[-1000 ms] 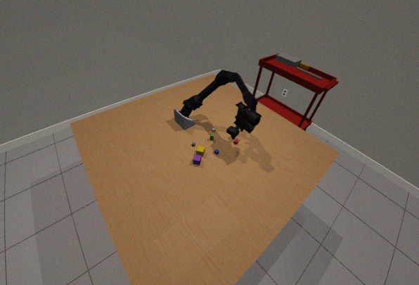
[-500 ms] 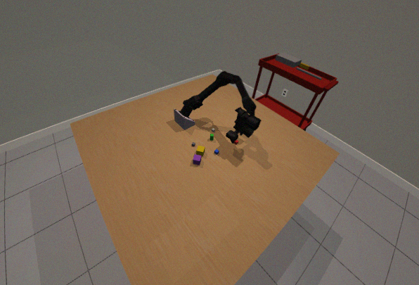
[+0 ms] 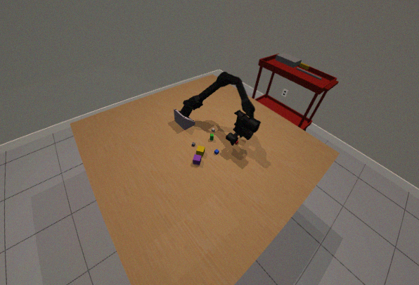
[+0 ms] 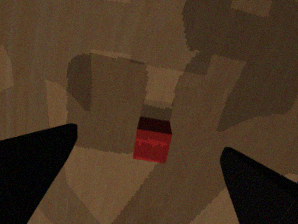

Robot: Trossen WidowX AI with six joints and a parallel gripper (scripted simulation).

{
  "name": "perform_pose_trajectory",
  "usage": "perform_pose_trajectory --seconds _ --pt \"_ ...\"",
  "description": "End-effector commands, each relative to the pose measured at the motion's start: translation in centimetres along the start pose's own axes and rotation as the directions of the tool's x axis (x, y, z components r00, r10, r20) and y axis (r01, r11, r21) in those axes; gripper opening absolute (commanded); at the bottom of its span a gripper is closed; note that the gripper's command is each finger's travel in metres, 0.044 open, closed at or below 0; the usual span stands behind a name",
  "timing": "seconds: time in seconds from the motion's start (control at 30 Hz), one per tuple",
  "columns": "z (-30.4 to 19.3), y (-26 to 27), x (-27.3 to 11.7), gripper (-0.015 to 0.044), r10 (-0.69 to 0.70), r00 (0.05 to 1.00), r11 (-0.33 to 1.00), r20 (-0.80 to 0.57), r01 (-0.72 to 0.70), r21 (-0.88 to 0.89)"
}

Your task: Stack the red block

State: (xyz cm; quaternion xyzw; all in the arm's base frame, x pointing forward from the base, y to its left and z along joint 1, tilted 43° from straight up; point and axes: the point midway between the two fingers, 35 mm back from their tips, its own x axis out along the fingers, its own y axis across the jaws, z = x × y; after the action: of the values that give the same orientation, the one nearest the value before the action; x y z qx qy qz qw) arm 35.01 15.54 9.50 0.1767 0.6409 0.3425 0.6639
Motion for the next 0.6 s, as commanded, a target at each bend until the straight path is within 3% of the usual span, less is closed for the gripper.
perform_pose_trajectory --seconds 0.0,0.57 --pt "-0.13 -0.07 0.79 0.044 -0.004 1.0 1.0 -0.005 0.004 0.006" --pt "-0.14 -0.06 1.15 0.044 -0.004 1.0 1.0 -0.005 0.004 0.006"
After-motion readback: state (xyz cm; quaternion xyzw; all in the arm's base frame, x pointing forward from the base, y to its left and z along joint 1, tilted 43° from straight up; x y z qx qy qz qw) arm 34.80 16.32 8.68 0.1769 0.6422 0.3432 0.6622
